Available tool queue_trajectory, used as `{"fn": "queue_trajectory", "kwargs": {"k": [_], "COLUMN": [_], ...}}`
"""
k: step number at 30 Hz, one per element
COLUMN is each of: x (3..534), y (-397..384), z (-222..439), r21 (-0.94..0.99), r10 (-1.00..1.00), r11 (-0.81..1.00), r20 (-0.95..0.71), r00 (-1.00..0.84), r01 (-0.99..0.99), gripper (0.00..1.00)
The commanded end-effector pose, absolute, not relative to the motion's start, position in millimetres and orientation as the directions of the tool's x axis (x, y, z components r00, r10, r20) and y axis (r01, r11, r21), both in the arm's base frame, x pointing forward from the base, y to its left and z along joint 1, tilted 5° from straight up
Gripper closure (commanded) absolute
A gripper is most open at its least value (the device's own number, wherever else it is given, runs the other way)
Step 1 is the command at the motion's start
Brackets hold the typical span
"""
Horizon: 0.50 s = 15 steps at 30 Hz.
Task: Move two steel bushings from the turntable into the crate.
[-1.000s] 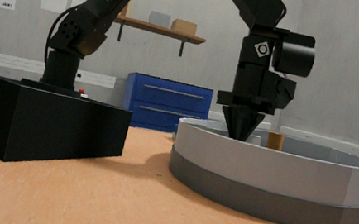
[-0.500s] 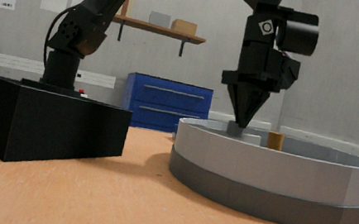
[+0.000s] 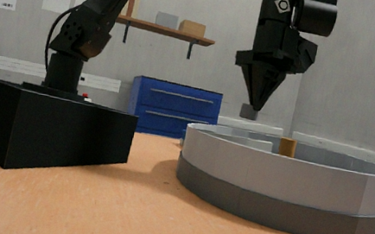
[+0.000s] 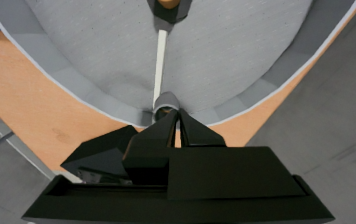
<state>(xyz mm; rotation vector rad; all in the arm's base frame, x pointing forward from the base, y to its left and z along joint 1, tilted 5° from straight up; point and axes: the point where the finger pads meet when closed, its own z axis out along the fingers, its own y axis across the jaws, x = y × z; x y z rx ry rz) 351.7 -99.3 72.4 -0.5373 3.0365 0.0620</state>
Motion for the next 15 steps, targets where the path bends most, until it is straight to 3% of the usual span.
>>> {"fn": "queue_trajectory", "kwargs": {"k": [1,15], "x": [356.3,358.2], "y": [-102.7,-103.3], "z": [94.9,95.1], "r21": [0.018,0.013], "r10": [-0.335,-0.335], "r11": [0.941,0.941], "r20": [-0.110,-0.116], "r00": [-0.936,-0.935], "r01": [-0.339,-0.339], "gripper": [1.00,1.00]}}
